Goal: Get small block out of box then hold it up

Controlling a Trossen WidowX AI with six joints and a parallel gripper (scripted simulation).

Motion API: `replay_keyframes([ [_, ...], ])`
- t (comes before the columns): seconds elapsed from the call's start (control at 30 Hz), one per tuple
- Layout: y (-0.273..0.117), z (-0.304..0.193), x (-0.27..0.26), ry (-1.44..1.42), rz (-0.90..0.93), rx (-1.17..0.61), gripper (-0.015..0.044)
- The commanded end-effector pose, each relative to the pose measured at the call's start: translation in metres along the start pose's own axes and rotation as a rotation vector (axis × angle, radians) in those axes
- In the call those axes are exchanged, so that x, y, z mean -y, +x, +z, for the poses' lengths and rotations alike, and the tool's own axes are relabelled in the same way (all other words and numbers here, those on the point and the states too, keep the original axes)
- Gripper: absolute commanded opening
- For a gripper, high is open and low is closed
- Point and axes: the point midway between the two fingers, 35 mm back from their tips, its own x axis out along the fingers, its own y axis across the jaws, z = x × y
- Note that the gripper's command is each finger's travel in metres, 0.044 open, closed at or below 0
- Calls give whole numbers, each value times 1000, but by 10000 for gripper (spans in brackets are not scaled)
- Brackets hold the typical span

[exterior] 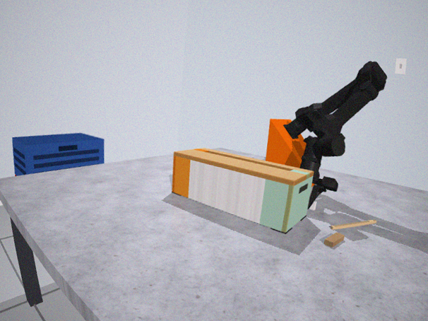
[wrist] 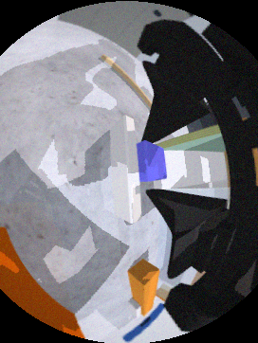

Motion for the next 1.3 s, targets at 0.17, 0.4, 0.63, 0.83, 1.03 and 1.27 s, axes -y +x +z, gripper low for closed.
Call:
replay_keyframes([
  [0.17,1,0,0,5,0,-5,75],
  [0.4,-8,-6,0,4,2,-4,0],
  [0.63,-26,-16,1,1,3,-3,0],
  [0.83,-43,-22,1,-1,2,-3,0],
  [1.03,-56,-26,0,-1,0,-4,0],
  [1.27,-58,-27,-1,209,-3,1,0],
])
